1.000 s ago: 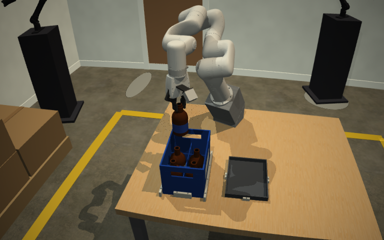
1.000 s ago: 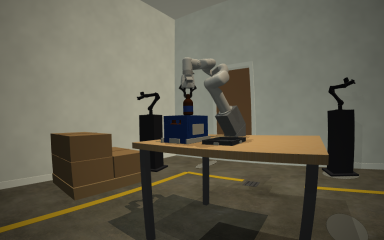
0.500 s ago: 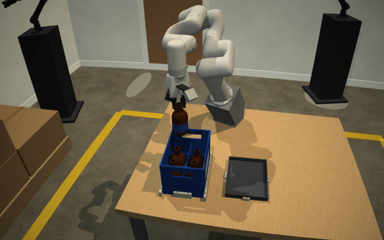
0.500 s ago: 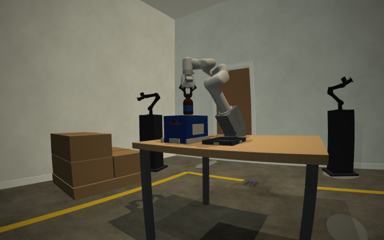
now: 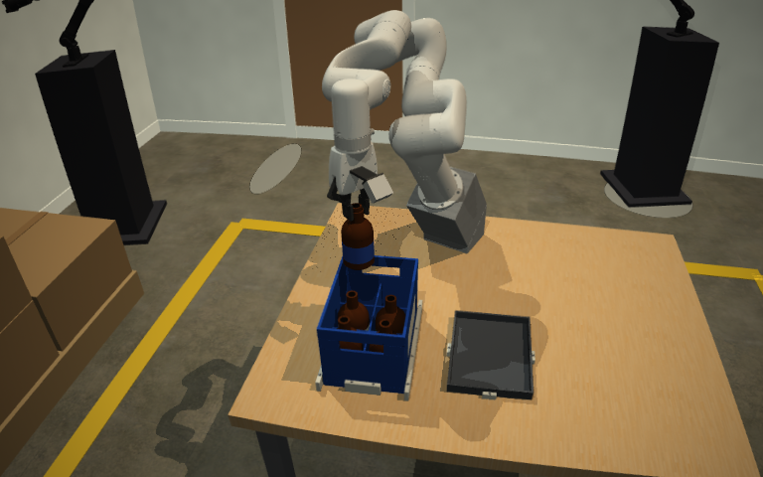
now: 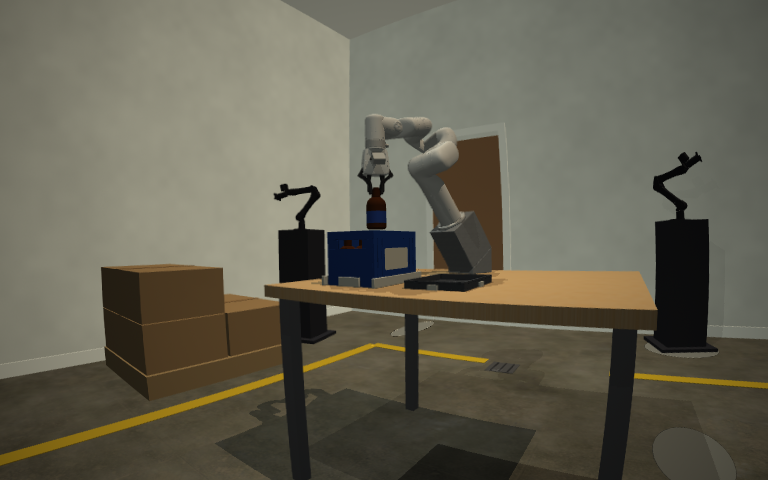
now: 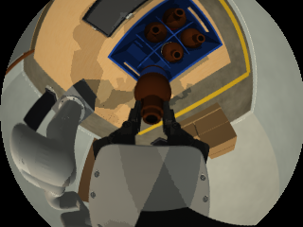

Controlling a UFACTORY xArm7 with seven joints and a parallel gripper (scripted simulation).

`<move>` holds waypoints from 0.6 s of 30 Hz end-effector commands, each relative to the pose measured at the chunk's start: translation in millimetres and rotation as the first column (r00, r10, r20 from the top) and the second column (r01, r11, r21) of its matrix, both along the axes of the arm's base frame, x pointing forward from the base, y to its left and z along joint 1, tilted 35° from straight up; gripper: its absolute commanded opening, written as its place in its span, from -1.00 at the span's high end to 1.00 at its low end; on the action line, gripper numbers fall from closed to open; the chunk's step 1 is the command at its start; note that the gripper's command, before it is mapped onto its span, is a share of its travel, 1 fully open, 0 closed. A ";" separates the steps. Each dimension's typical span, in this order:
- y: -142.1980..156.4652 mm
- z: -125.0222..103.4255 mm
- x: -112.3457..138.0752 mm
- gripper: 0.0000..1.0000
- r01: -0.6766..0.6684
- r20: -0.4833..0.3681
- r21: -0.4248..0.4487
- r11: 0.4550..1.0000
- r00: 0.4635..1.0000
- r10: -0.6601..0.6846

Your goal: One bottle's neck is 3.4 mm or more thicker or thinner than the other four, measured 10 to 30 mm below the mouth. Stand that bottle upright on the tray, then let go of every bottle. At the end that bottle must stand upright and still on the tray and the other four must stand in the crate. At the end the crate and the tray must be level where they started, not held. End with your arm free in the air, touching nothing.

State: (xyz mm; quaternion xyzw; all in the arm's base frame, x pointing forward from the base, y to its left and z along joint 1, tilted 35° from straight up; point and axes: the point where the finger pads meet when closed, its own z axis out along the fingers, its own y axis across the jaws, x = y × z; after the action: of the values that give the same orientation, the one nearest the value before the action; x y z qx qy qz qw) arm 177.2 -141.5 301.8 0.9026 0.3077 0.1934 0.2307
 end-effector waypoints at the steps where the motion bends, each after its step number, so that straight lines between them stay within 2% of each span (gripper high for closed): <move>1: -0.1 1.5 0.0 1.00 0.001 0.003 -0.002 1.000 1.000 -0.001; 18: 2.5 1.2 1.1 1.00 0.001 0.003 -0.002 1.000 1.000 -0.001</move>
State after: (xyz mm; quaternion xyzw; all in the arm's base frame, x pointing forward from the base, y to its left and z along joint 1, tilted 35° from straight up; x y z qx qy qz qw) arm 178.1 -139.3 301.6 0.9026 0.3077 0.1934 0.2307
